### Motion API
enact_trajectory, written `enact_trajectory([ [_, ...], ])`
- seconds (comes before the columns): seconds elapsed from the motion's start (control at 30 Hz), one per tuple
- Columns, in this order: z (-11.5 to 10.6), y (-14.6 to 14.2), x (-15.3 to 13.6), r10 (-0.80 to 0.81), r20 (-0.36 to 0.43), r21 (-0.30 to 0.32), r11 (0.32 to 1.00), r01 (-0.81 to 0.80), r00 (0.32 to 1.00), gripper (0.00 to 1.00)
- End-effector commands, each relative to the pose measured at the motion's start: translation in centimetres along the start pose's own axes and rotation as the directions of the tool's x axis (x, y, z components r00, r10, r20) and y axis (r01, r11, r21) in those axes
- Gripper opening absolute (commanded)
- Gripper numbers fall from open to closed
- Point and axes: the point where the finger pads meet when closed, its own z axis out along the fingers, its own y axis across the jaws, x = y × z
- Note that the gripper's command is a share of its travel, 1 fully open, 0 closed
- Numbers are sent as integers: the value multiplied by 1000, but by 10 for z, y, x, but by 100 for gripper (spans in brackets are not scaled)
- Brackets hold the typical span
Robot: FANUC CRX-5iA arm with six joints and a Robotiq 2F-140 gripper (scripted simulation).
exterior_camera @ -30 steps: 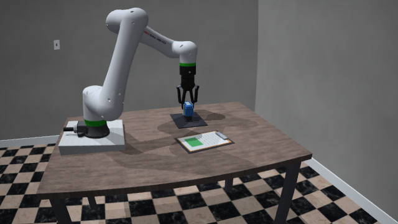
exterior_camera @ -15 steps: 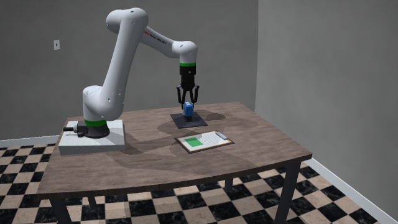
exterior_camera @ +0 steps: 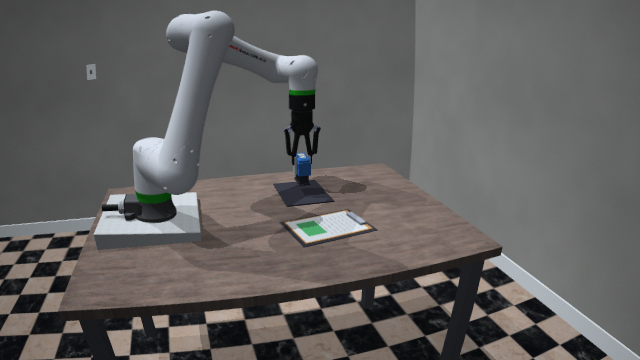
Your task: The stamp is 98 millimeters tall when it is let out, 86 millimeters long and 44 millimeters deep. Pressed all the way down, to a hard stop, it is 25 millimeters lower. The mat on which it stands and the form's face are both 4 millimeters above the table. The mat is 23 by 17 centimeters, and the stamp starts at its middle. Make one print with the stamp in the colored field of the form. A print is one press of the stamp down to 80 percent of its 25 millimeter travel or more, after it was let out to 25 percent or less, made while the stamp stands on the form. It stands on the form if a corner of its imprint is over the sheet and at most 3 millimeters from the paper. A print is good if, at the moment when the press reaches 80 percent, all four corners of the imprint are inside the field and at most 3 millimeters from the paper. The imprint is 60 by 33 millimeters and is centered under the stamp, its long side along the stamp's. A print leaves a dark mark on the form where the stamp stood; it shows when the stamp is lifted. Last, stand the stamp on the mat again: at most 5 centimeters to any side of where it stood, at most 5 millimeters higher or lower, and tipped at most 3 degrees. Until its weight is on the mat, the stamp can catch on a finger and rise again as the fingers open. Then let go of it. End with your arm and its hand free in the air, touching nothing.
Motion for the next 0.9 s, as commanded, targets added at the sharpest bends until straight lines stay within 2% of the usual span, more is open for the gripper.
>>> enact_trajectory([
  [0.0,0,0,0,0,0,0,1000,0,1000,16],
  [0.2,0,0,1,0,0,0,1000,0,1000,16],
  [0.27,0,-2,16,-10,0,0,1000,10,1000,16],
  [0.37,0,-6,85,-54,0,-2,999,54,999,16],
  [0.47,0,1,125,-121,0,-2,993,121,993,16],
  [0.53,0,1,125,-121,0,-2,993,121,993,16],
  [0.57,0,8,166,-143,0,-2,990,143,990,16],
  [0.67,0,20,198,-187,0,0,982,187,982,16],
  [0.87,0,40,281,-196,0,0,981,196,981,16],
])
